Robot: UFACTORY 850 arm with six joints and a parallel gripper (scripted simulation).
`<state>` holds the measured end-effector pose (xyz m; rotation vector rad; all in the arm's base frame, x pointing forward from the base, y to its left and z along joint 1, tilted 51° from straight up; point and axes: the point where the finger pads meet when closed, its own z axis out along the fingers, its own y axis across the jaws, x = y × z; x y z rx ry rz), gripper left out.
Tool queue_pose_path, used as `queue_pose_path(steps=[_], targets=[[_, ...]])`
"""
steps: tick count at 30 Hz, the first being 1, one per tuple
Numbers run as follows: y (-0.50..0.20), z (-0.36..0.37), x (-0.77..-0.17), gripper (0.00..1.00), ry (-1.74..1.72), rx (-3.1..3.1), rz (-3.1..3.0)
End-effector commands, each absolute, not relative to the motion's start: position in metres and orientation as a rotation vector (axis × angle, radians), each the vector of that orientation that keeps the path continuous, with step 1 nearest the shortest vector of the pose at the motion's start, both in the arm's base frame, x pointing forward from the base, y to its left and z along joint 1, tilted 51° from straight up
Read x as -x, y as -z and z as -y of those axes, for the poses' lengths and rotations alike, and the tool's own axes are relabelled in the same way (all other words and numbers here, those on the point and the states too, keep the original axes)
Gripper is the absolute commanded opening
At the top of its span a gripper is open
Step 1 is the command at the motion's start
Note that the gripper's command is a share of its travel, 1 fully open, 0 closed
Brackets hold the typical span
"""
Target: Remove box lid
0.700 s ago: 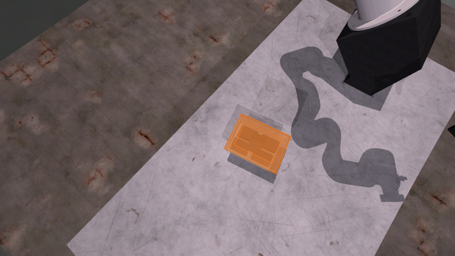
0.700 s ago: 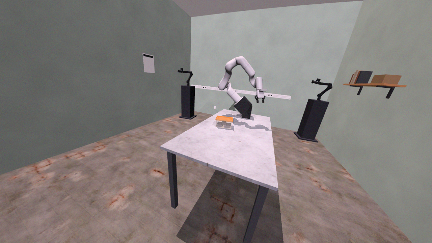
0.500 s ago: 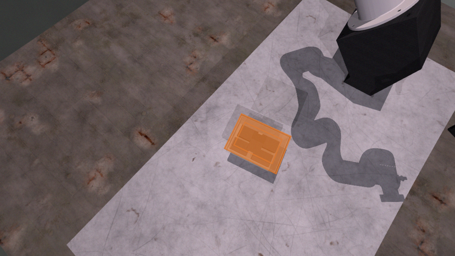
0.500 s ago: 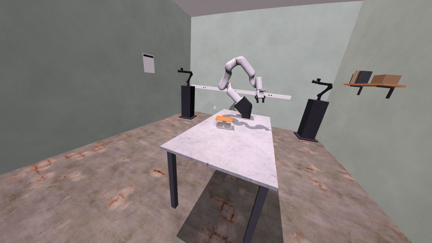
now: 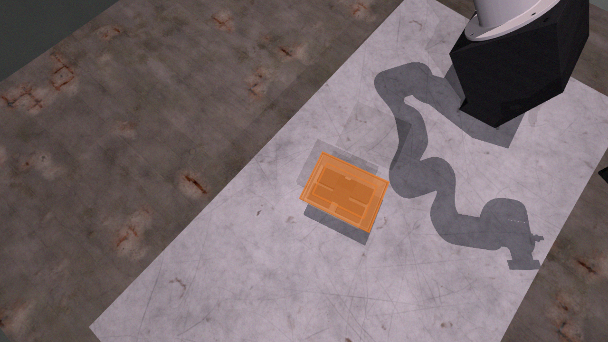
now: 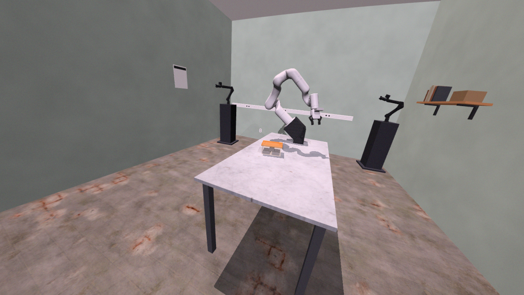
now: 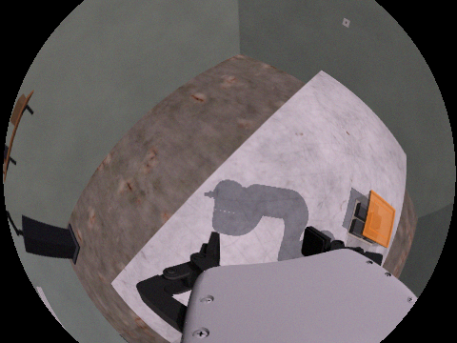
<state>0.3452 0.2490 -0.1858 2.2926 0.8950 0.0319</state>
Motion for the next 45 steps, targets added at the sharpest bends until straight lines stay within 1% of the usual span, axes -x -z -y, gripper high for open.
queue_pose_path(steps=[1, 26, 30, 32, 45], targets=[[0.184, -0.248, -0.347, 1.00, -0.041, -2.298, -0.888], [0.150, -0.188, -0.368, 1.00, -0.294, -2.456, -0.590], [0.150, -0.188, -0.368, 1.00, -0.294, -2.456, -0.590], [0.142, -0.172, -0.372, 1.00, -0.358, -2.488, -0.513], [0.121, -0.134, -0.385, 1.00, -0.514, -2.551, -0.317]])
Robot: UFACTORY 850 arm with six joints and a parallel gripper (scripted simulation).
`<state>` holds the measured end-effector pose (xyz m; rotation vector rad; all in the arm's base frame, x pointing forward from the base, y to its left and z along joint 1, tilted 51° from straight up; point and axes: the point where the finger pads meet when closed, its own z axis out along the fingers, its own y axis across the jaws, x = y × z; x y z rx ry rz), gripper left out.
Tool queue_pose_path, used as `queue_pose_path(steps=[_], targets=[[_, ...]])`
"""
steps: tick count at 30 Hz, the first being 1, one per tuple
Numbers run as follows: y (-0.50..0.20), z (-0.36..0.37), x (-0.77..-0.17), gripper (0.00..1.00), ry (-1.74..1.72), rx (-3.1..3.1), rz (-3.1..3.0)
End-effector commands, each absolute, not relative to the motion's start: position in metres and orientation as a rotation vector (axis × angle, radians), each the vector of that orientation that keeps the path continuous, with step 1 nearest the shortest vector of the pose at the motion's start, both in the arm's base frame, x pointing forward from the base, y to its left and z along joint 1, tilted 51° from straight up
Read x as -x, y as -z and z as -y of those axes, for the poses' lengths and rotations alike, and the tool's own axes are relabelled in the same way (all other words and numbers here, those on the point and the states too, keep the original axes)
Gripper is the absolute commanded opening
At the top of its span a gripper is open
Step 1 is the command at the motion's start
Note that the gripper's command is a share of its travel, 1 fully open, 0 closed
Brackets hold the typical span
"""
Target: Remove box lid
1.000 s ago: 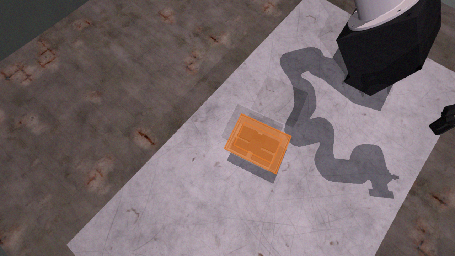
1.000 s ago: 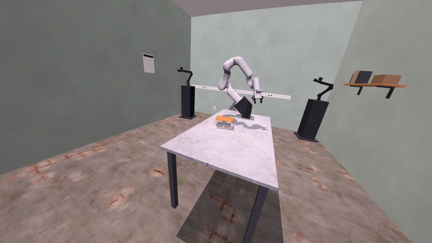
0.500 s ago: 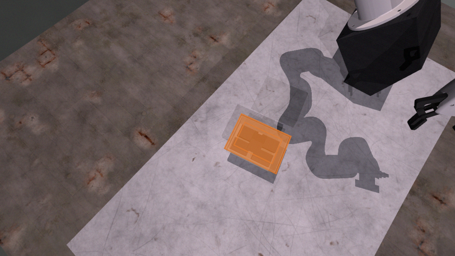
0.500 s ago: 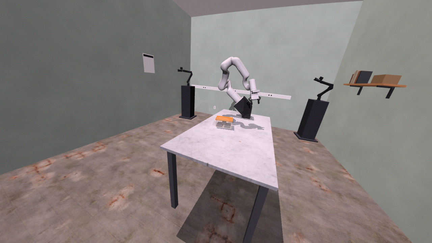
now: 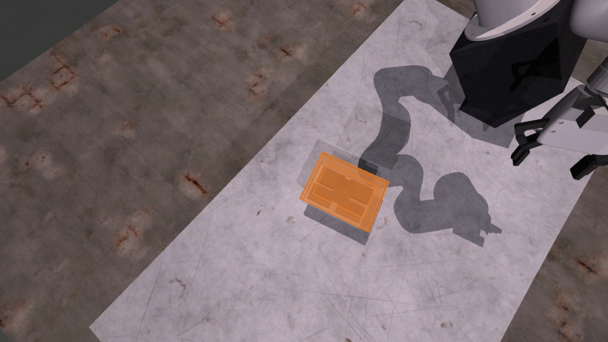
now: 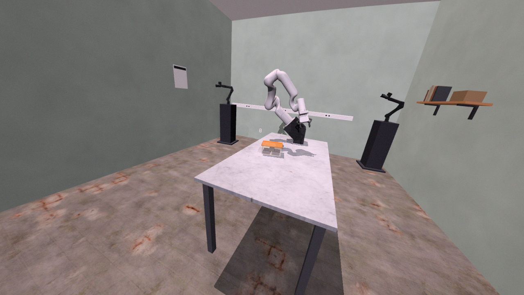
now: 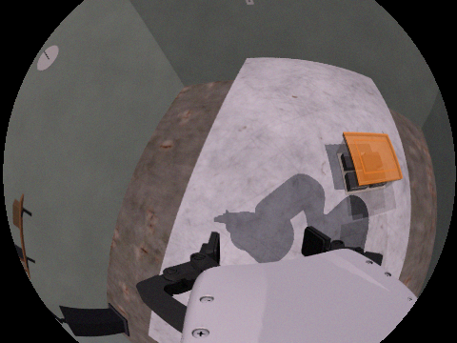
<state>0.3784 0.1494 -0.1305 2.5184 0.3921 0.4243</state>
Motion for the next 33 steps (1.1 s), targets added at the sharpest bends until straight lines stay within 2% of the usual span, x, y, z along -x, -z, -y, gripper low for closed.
queue_pose_path(steps=[1, 22, 33], targets=[[0.121, -0.134, -0.385, 1.00, -0.514, -2.551, -0.317], [0.071, -0.043, -0.414, 1.00, -0.893, -2.627, 0.195], [0.027, 0.037, -0.440, 1.00, -1.219, -2.583, 0.676]])
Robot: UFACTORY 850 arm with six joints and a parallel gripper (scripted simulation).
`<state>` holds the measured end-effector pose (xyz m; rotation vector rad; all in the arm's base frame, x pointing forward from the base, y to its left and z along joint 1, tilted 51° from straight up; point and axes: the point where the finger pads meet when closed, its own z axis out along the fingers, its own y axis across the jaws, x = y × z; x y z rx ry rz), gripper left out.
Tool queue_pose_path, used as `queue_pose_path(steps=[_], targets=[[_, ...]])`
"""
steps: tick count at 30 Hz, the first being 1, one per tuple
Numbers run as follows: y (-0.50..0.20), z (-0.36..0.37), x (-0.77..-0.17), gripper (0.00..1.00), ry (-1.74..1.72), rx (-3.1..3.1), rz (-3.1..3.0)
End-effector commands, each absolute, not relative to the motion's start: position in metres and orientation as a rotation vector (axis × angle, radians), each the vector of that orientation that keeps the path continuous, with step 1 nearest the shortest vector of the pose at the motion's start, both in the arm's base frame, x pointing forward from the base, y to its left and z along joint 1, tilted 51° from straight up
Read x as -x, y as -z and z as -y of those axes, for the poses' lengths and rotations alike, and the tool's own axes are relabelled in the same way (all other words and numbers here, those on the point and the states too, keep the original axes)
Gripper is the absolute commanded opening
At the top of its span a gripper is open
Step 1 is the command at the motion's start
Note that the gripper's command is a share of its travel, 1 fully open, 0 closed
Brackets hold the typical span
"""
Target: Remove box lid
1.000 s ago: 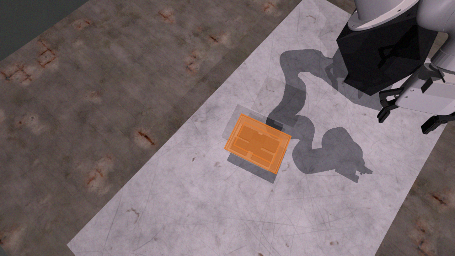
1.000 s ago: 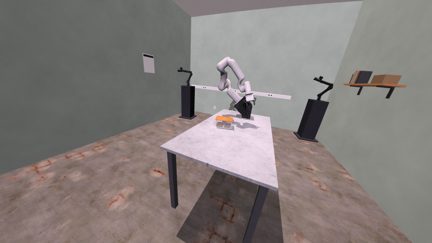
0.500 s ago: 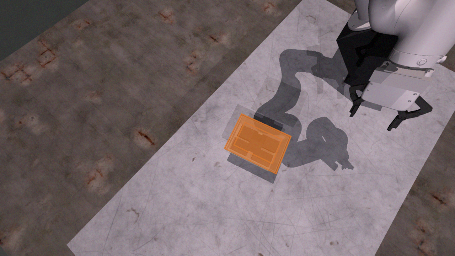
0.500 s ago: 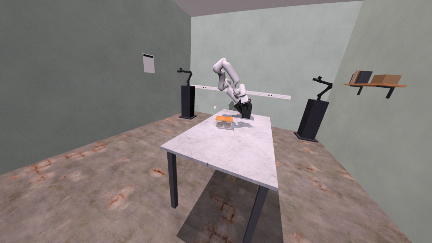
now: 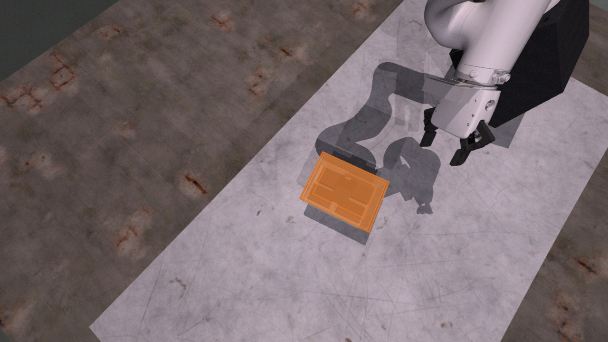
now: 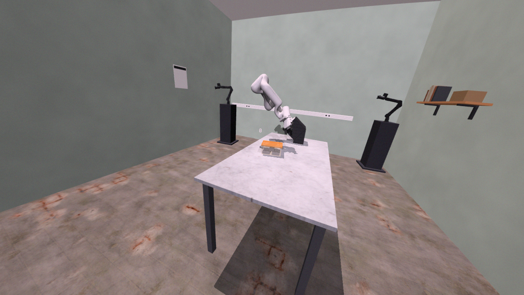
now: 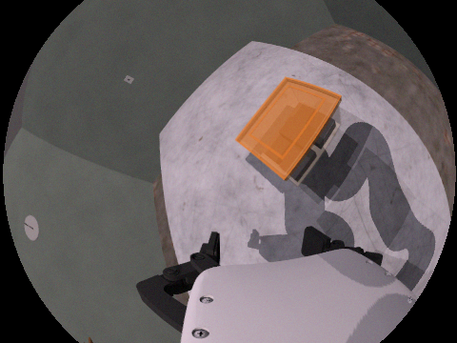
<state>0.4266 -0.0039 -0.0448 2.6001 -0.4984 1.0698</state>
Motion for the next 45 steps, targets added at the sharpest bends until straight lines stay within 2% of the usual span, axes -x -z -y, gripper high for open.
queue_pose_path(steps=[1, 12, 21, 22, 45], targets=[[0.019, 0.053, -0.444, 1.00, -1.280, -2.562, 0.770], [-0.023, 0.130, -0.470, 1.00, -1.564, -2.394, 1.242], [-0.028, 0.139, -0.472, 1.00, -1.595, -2.369, 1.295], [-0.028, 0.139, -0.472, 0.48, -1.595, -2.369, 1.295], [-0.028, 0.139, -0.472, 0.48, -1.595, -2.369, 1.295]])
